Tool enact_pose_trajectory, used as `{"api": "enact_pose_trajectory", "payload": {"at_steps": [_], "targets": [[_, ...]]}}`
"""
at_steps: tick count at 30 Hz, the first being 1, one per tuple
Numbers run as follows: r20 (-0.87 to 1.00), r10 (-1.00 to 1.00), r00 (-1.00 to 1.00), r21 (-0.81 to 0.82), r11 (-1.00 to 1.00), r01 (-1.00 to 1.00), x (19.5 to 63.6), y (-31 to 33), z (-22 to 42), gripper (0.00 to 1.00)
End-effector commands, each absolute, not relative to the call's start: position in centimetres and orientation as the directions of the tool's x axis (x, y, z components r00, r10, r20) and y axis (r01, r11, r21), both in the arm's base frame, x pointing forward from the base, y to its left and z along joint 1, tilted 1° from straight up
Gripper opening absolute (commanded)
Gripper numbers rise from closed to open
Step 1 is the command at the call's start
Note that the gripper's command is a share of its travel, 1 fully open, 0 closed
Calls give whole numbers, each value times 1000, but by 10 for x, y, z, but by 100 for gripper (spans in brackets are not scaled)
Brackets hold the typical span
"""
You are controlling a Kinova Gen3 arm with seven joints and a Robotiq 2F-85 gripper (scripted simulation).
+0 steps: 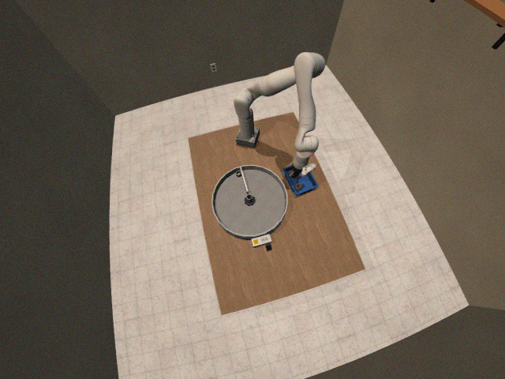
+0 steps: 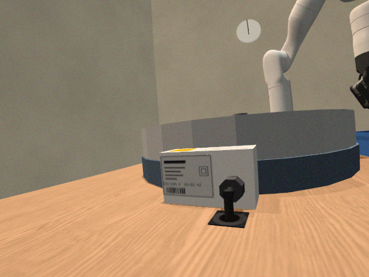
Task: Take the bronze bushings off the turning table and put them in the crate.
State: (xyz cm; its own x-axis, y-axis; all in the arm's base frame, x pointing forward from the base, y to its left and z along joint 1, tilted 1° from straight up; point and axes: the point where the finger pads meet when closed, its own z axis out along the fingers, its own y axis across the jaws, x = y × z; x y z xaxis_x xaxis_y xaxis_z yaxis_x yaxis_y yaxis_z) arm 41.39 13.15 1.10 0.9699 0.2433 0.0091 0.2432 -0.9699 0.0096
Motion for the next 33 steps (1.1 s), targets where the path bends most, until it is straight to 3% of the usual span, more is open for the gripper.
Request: {"api": "enact_pose_trajectory", "payload": {"at_steps": [1, 33], "targets": [[10, 243, 970, 9, -970, 243, 414, 132, 12, 0], [10, 243, 970, 10, -970, 243, 415, 131, -6, 0]]}}
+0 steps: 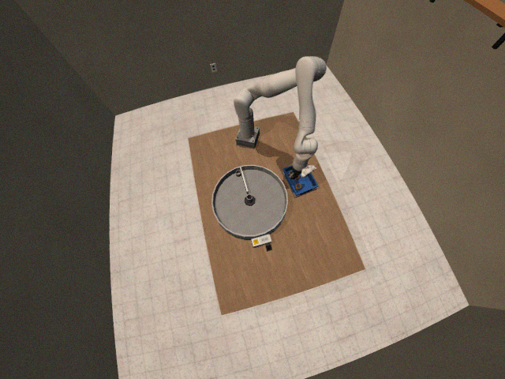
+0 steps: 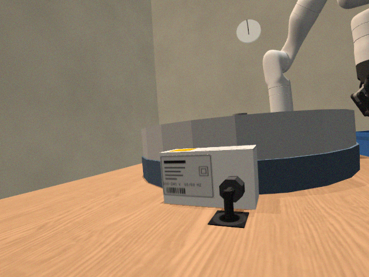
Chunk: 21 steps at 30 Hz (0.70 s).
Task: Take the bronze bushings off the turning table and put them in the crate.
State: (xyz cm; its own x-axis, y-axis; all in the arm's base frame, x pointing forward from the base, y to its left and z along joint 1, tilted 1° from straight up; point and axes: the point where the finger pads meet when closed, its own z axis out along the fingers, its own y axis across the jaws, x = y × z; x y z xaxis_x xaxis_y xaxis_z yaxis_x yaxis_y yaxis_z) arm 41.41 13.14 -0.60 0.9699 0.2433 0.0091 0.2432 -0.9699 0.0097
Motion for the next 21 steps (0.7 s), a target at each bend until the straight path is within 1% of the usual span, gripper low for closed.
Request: {"api": "enact_pose_trajectory", "payload": {"at_steps": [1, 21], "targets": [[10, 243, 970, 10, -970, 243, 415, 131, -6, 0], [10, 243, 970, 10, -970, 243, 415, 131, -16, 0]]}}
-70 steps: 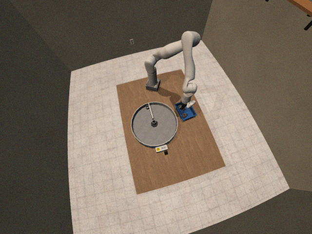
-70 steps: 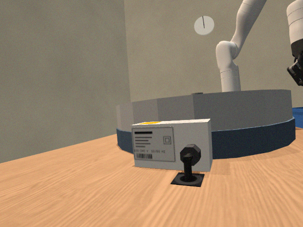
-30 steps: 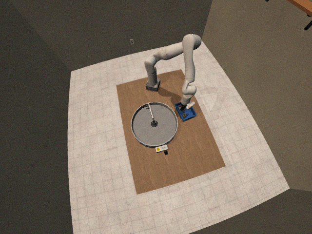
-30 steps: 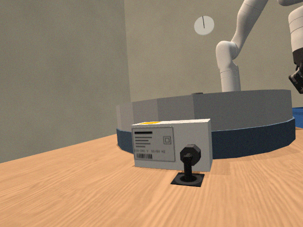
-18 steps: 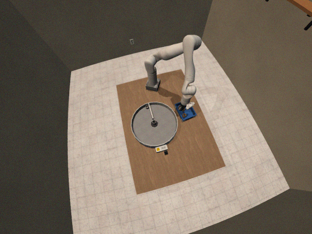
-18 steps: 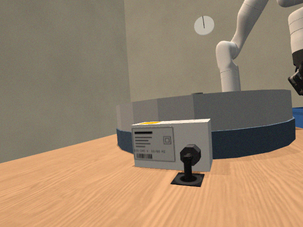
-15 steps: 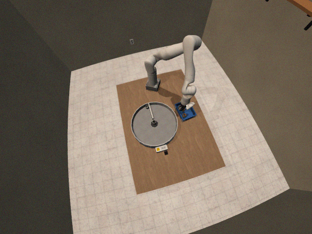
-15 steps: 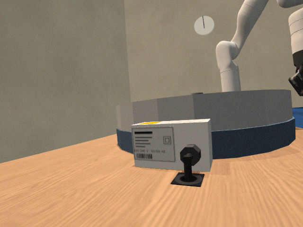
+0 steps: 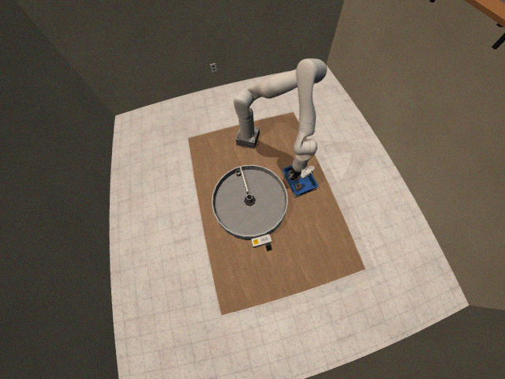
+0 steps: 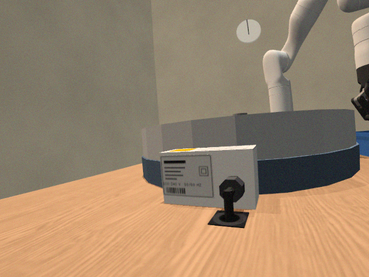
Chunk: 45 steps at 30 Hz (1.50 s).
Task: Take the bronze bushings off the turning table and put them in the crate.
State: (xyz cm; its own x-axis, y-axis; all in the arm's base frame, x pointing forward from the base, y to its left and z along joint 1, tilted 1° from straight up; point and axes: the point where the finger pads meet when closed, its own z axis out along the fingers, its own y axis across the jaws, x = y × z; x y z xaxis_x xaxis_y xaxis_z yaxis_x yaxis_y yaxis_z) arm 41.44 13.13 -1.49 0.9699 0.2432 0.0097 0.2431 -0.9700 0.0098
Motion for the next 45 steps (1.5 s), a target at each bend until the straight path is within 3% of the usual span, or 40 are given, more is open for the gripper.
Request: {"api": "enact_pose_trajectory", "payload": {"at_steps": [1, 33, 34, 45], "targets": [[10, 243, 970, 10, -970, 243, 415, 131, -17, 0], [9, 242, 970, 10, -970, 242, 415, 131, -26, 0], [9, 242, 970, 10, -970, 242, 415, 131, -26, 16], [9, 242, 970, 10, -970, 242, 415, 131, -26, 16]]}}
